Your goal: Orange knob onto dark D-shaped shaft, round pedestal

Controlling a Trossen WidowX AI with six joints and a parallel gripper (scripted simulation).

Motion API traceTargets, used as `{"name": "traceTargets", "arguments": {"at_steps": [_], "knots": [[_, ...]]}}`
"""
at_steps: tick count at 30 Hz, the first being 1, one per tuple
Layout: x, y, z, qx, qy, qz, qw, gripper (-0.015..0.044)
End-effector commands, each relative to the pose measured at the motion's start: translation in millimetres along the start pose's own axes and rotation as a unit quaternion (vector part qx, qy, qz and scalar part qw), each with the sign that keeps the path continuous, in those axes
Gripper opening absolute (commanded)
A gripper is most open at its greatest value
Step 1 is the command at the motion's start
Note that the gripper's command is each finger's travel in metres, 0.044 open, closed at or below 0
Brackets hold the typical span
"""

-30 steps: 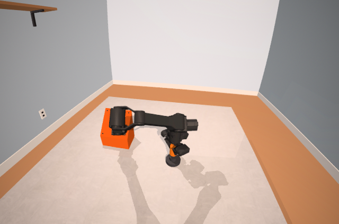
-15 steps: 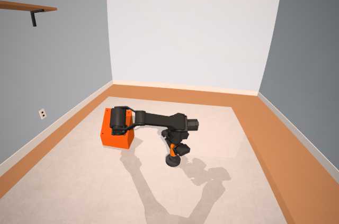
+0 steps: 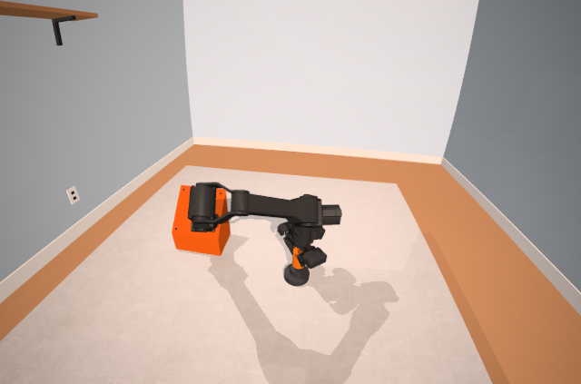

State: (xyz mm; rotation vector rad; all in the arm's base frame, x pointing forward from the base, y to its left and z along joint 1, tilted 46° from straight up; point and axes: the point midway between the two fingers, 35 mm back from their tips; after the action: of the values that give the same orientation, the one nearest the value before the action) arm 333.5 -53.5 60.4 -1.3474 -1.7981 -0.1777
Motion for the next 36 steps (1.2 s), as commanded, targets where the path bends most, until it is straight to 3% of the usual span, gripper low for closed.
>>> {"name": "traceTargets", "arguments": {"at_steps": [1,36], "knots": [[0.8,1.1,-0.6,0.001,-0.001,-0.003,1.0,0.0],[-2.9,-1.9,4.4,0.001,-0.001,-0.003,1.0,0.0]]}}
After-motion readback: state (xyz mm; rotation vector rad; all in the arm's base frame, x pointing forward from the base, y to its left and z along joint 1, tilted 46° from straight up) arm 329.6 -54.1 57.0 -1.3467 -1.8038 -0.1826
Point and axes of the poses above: the point midway between the two fingers, 35 mm back from their tips, its own x axis back along the fingers, its own z axis across the jaws, y = z × x, and after that the axes turned 5 degrees about -x, right-handed
